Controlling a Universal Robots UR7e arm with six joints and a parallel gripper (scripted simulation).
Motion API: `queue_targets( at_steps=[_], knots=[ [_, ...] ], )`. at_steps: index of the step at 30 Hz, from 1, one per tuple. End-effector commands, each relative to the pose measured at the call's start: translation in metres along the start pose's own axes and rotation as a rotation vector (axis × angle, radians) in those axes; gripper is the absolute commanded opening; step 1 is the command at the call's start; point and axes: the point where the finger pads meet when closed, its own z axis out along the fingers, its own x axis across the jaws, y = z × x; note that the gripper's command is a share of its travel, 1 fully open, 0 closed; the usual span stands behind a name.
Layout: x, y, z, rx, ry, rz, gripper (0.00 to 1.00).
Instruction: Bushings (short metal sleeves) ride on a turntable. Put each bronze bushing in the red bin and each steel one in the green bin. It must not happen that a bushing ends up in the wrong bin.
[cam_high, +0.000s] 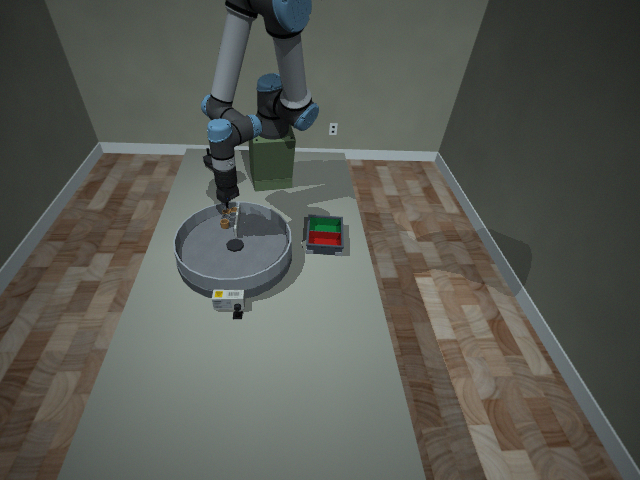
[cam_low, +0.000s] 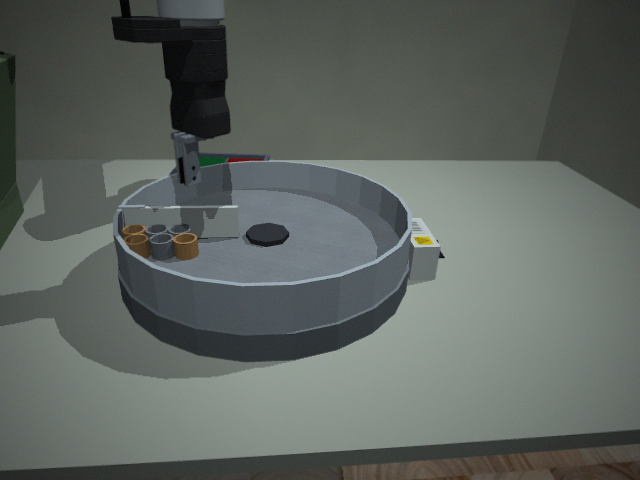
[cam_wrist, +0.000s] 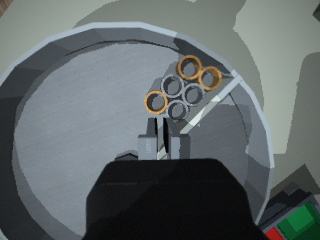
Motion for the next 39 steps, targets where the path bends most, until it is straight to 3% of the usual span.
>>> queue_targets(
  at_steps=[1,12,13,39],
  knots=[
    [-0.0139,-0.0175,0.0253,-0.002,-0.005,-0.001,0.27],
    [-0.0139,-0.0175,0.0253,-0.002,-0.005,-0.001,0.27],
    [-0.0135,-0.0173,0.0247,-0.002,-0.004,-0.001,0.42],
    [-0.0135,-0.0173,0.0247,-0.002,-0.004,-0.001,0.42]
  ],
)
